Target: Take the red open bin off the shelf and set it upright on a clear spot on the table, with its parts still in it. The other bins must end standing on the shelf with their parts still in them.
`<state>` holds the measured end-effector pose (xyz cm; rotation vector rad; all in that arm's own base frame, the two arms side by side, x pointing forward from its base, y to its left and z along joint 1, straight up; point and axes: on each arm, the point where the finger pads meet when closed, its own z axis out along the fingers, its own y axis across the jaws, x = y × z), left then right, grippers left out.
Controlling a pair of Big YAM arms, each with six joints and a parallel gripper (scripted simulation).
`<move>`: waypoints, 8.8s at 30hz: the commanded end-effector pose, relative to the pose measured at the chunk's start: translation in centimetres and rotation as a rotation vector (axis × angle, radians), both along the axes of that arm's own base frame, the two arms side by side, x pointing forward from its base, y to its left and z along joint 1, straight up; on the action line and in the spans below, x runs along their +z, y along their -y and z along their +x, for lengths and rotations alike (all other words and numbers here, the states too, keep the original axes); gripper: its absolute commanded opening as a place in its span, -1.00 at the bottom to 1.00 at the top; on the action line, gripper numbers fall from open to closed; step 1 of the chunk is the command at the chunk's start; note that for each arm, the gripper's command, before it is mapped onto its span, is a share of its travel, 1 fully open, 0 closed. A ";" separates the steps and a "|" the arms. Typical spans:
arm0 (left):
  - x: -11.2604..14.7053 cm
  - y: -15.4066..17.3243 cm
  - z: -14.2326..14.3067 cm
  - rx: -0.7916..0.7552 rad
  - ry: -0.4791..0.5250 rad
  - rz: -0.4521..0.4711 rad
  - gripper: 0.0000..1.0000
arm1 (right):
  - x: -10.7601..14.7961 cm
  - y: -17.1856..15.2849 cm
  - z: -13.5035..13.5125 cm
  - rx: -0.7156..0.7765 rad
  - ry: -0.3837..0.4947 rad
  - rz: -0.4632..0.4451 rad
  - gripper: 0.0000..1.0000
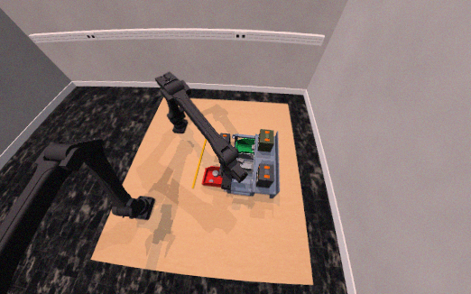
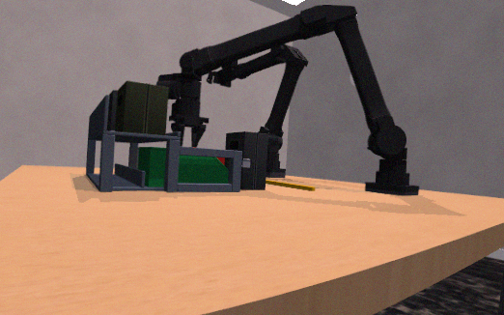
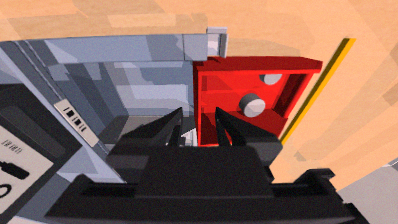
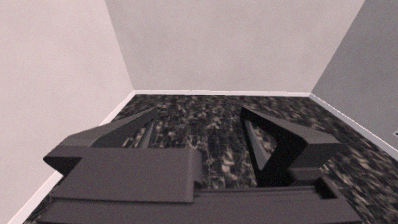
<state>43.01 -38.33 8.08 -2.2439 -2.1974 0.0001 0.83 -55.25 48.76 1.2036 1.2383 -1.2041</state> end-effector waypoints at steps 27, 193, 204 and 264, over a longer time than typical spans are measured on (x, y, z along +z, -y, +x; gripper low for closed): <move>-1.0 -0.1 0.3 0.003 -0.001 -0.001 -0.15 | 1.3 -0.8 -0.6 -0.007 0.016 -0.015 1.00; 0.1 0.3 1.1 0.005 0.013 -0.012 -0.89 | 1.3 -0.8 -0.6 -0.007 0.016 -0.015 1.00; 0.2 0.3 1.1 0.005 0.015 -0.014 -0.90 | 1.3 -0.8 -0.6 -0.007 0.016 -0.015 1.00; 1.9 0.9 1.1 0.000 0.033 -0.040 -0.98 | 1.3 -0.8 -0.6 -0.007 0.016 -0.015 1.00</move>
